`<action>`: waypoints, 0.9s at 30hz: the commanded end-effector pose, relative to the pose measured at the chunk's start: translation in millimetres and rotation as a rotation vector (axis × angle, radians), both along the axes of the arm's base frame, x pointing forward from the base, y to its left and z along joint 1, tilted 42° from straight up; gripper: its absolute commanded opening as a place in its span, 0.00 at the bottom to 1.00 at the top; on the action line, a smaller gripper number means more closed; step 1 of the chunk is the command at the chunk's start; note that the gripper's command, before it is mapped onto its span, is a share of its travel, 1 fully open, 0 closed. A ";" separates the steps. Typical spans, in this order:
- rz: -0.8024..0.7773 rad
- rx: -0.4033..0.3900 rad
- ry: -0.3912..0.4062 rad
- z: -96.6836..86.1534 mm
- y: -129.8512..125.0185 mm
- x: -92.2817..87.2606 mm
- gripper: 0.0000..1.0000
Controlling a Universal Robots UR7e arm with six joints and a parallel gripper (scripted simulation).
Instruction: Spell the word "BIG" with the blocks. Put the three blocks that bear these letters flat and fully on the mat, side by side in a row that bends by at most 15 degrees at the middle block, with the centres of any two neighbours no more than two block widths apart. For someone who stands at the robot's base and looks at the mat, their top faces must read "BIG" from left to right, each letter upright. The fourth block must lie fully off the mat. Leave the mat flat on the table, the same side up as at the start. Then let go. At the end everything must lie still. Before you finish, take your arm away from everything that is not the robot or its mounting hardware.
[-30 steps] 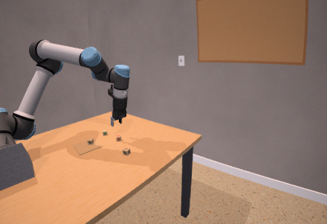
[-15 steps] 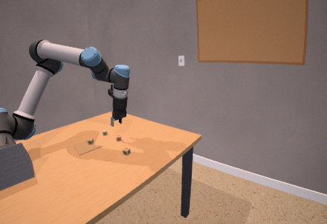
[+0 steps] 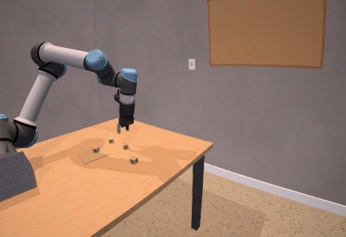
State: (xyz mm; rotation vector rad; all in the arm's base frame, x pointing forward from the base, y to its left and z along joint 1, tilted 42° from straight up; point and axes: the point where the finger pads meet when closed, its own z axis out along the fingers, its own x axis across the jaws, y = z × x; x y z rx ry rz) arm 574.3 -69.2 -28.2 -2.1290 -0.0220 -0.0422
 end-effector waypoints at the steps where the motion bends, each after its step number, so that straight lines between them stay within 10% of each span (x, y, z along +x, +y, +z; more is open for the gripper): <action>1: -0.001 0.001 0.001 -0.3 0.1 0.1 1.00; 6: -0.002 -0.002 -0.001 -7.8 -11.0 -2.0 1.00; 18: -0.002 -0.002 -0.001 -103.8 -114.8 -55.0 1.00; 27: 0.001 -0.002 -0.002 -105.5 -115.8 -56.0 1.00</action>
